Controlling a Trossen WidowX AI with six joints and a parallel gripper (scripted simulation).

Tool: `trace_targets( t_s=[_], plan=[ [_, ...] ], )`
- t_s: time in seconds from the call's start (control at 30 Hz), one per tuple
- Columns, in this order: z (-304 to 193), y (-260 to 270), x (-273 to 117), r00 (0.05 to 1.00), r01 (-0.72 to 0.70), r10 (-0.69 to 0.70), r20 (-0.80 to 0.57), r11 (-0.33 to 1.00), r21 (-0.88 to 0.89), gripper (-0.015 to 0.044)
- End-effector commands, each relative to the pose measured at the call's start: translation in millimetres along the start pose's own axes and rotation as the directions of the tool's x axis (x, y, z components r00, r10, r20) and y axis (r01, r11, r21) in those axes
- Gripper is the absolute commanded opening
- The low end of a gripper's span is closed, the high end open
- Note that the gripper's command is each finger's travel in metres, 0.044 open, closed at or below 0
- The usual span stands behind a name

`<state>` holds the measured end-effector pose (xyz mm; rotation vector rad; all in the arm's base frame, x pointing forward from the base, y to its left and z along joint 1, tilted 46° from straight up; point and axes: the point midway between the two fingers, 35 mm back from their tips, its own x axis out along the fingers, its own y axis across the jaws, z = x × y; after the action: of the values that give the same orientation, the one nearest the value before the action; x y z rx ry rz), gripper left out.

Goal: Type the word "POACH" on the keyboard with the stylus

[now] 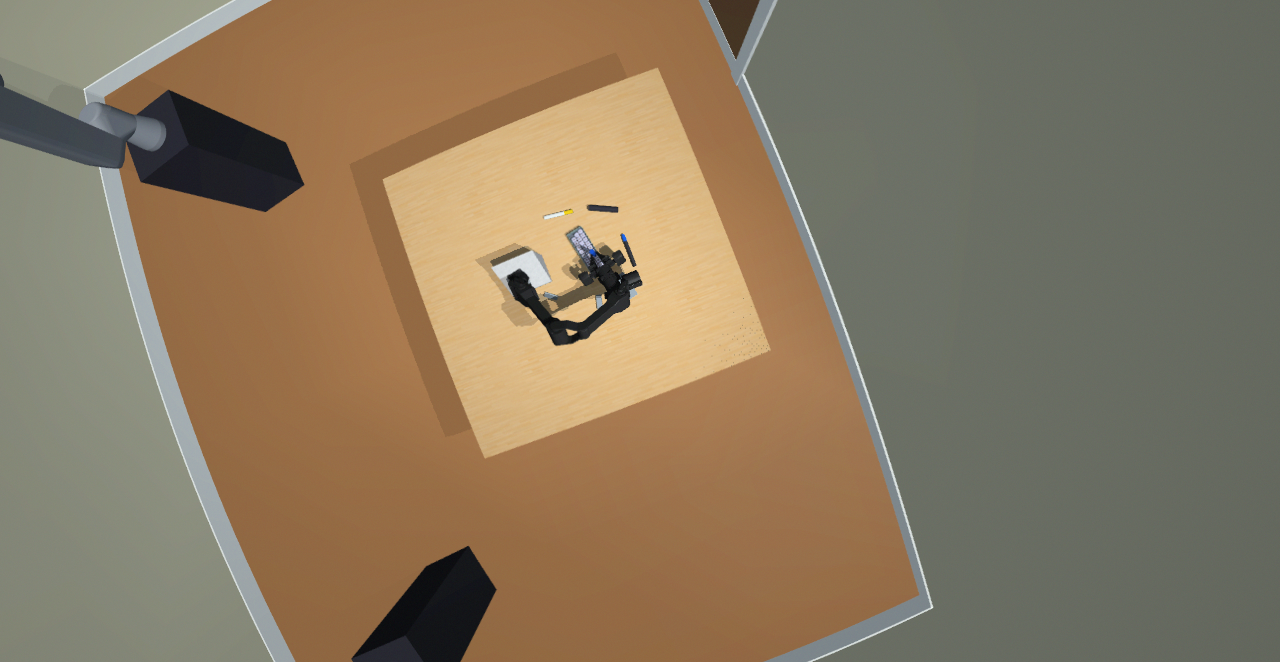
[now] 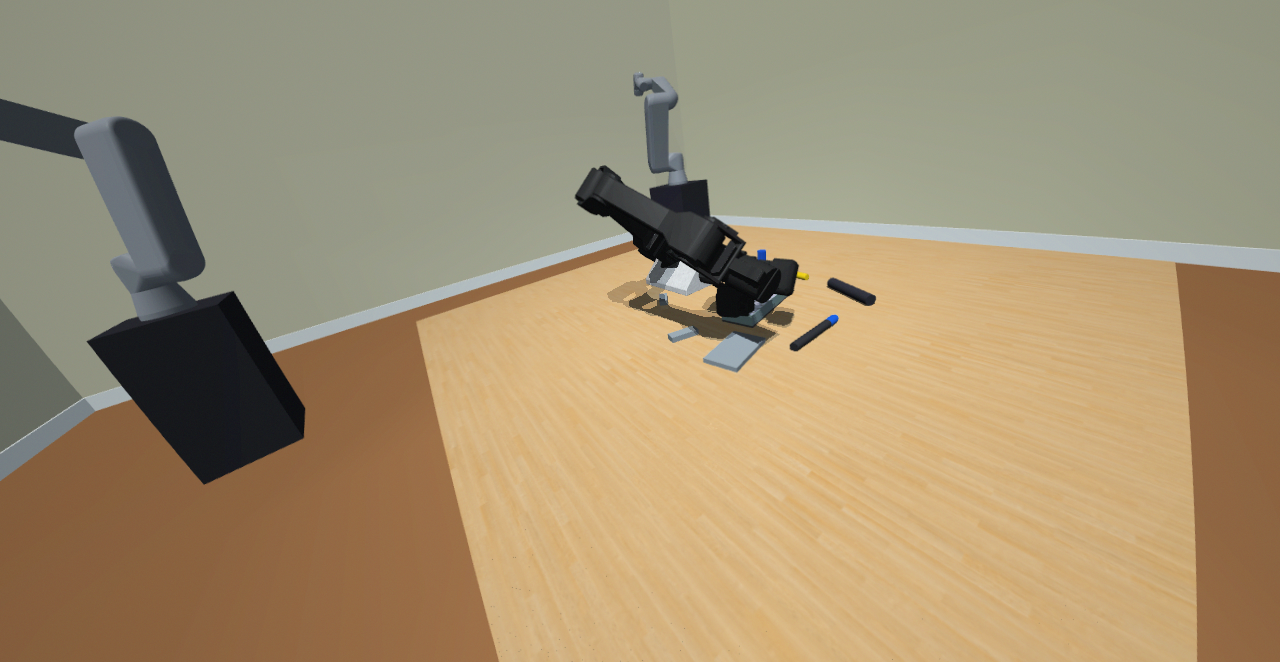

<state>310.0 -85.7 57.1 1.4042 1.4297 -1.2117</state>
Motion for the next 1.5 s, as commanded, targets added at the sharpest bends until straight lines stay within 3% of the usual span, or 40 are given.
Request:
trace_targets(
  t_s=[0.0, 0.5, 0.97, 1.13, 1.2, 1.47],
  plan=[
    [1.6, -0.8, 1.9, 1.0, 0.003, -0.003, 0.001, 1.0, -0.005, 0.0081],
    [2.5, -0.8, 2.4, 1.0, 0.003, -0.003, 0.001, 1.0, -0.005, 0.0081],
    [-29.5, -2.0, -13.7, 1.0, 0.009, -0.009, 0.0, 1.0, -0.012, 0.0085],
    [-29.5, -2.0, -13.7, 1.0, 0.009, -0.009, 0.0, 1.0, -0.012, 0.0051],
    [-31.2, -1.4, -10.8, 1.0, 0.008, -0.008, 0.0, 1.0, -0.012, 0.0],
    [-55.6, 2.9, 27.5, 1.0, 0.006, -0.006, -0.001, 1.0, -0.009, 0.0]
  ],
)
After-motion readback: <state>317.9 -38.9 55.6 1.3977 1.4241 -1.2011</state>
